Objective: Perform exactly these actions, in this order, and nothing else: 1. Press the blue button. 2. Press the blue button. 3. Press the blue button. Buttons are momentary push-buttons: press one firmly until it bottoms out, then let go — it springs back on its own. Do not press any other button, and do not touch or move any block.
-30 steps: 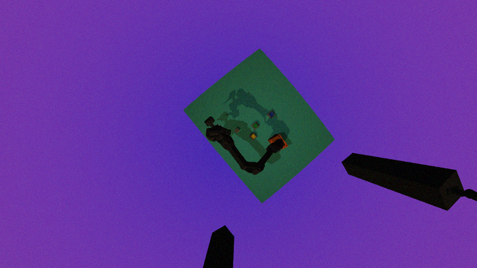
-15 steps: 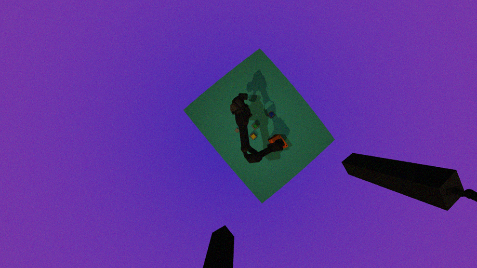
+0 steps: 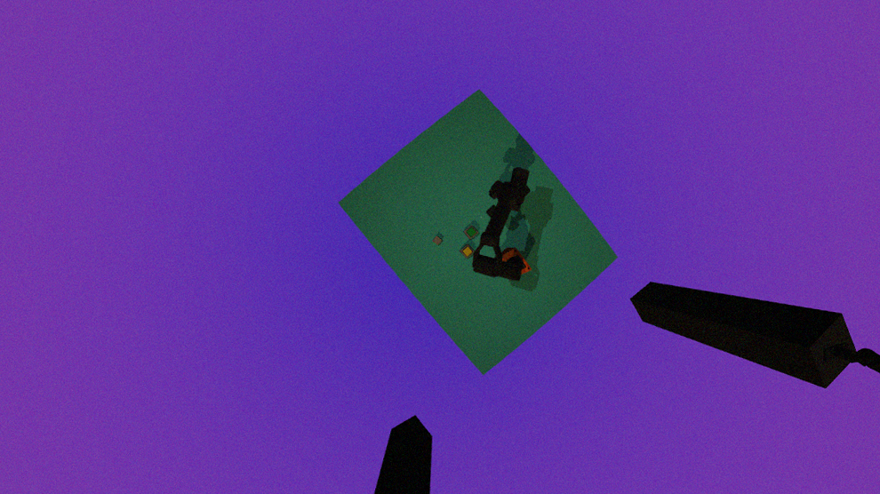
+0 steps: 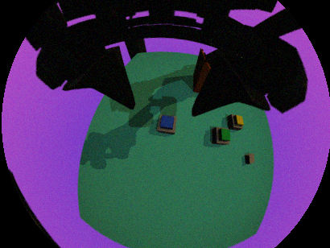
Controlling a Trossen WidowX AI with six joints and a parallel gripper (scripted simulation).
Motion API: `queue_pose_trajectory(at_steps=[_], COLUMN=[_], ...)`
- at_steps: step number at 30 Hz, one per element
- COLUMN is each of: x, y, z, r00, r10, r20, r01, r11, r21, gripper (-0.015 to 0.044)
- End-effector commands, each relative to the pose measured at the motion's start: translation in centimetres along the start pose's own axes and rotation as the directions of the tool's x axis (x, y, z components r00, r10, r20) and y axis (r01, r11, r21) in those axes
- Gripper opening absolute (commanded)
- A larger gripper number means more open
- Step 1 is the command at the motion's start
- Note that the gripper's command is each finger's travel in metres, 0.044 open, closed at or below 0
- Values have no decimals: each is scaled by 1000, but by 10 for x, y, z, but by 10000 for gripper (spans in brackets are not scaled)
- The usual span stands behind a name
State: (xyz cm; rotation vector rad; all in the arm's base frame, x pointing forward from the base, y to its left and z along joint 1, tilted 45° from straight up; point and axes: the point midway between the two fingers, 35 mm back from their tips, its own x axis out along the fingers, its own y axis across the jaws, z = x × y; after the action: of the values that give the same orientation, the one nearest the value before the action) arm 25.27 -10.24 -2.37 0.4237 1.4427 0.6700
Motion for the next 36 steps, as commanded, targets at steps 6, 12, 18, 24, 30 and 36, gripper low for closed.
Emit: queue_pose_trajectory(at_steps=[6, 12, 18, 24, 30, 36], x=[8, 67, 67, 67, 67, 76], y=[1, 5, 5, 5, 5, 5], z=[-19, -21, -21, -21, -21, -21], r00=[998, 997, 997, 997, 997, 997], r10=[63, 65, 65, 65, 65, 65], r20=[-31, -30, -30, -30, -30, -30], r01=[-61, -63, -63, -63, -63, -63], r11=[996, 996, 996, 996, 996, 996], r21=[57, 57, 57, 57, 57, 57], gripper=[374, 216, 59, 20, 20, 20])
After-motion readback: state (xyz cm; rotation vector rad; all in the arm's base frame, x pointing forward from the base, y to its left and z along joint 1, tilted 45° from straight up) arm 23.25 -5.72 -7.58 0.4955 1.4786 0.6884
